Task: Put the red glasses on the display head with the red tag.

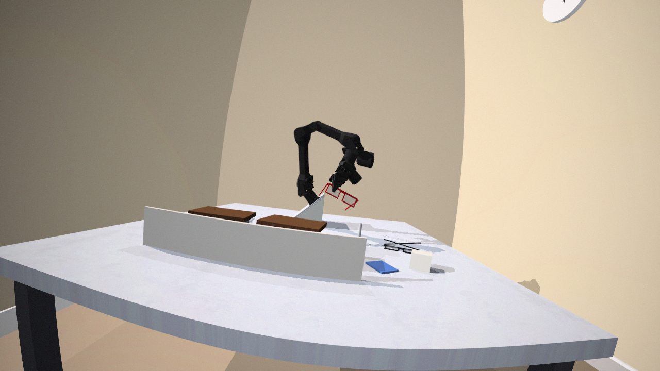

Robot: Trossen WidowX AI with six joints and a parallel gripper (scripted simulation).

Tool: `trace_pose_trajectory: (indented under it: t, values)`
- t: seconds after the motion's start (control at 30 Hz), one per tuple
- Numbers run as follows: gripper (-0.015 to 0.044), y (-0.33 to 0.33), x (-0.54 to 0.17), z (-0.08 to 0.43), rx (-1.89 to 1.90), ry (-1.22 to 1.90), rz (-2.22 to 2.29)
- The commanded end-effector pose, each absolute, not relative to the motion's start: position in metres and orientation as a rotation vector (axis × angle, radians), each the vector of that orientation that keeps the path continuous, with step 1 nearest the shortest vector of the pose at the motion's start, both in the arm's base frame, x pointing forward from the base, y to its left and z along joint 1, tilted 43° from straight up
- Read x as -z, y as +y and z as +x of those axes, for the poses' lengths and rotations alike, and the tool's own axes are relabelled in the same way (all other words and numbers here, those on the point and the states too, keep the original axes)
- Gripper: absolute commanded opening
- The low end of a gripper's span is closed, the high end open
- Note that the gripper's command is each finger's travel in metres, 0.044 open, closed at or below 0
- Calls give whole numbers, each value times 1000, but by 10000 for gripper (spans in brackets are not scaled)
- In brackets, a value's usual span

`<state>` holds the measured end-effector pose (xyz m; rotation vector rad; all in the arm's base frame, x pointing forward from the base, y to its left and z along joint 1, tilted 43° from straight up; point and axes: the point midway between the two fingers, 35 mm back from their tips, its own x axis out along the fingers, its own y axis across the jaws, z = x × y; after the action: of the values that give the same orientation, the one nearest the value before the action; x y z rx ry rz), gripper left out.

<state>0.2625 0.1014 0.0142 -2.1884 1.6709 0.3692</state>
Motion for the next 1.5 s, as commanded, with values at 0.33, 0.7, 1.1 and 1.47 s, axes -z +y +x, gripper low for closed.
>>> trace_pose_trajectory:
  t: [0.33,0.7,1.1,1.47]
  values:
    - [0,86,-11,266,66,1616,-1664]
    - [0,75,-8,269,375,1531,-1258]
    - [0,63,-5,272,689,1397,-813]
    - [0,52,-2,275,956,1237,-407]
